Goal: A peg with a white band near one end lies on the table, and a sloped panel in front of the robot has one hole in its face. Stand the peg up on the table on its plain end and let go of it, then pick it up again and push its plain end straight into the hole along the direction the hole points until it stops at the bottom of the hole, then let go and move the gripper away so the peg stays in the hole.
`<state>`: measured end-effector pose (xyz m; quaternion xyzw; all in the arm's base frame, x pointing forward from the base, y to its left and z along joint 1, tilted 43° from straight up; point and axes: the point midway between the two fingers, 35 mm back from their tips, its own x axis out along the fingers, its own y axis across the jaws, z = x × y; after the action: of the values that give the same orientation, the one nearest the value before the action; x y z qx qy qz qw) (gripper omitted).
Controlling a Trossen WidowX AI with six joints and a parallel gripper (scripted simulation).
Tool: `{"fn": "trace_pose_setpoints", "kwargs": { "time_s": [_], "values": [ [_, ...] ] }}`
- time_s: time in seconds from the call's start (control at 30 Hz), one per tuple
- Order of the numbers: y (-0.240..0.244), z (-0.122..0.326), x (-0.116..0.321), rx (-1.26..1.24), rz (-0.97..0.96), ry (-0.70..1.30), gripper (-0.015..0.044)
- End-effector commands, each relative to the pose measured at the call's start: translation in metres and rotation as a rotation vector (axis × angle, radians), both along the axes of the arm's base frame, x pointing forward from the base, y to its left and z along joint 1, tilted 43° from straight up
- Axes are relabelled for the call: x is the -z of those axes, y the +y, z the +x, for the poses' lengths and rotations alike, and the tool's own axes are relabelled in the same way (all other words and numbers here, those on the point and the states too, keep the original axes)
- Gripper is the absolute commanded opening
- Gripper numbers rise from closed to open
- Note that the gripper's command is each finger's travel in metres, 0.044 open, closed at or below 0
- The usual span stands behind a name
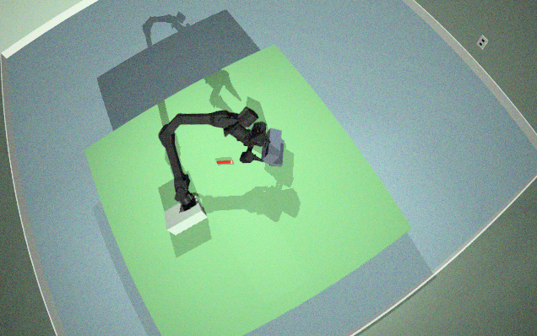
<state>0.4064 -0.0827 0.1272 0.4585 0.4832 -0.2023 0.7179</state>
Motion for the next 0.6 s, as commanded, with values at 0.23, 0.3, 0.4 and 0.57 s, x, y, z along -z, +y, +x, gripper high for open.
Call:
{"fn": "trace_pose_setpoints", "kwargs": {
  "time_s": [0.23,0.3,0.4,0.57],
  "values": [
    [0.059,-0.055,0.015,-0.297,0.153,0.126,0.044],
    [0.069,-0.066,0.015,-0.351,0.188,0.143,0.044],
    [0.085,-0.083,0.015,-0.432,0.245,0.166,0.044],
    [0.11,-0.111,0.012,-0.554,0.347,0.192,0.044]
  ]
}}
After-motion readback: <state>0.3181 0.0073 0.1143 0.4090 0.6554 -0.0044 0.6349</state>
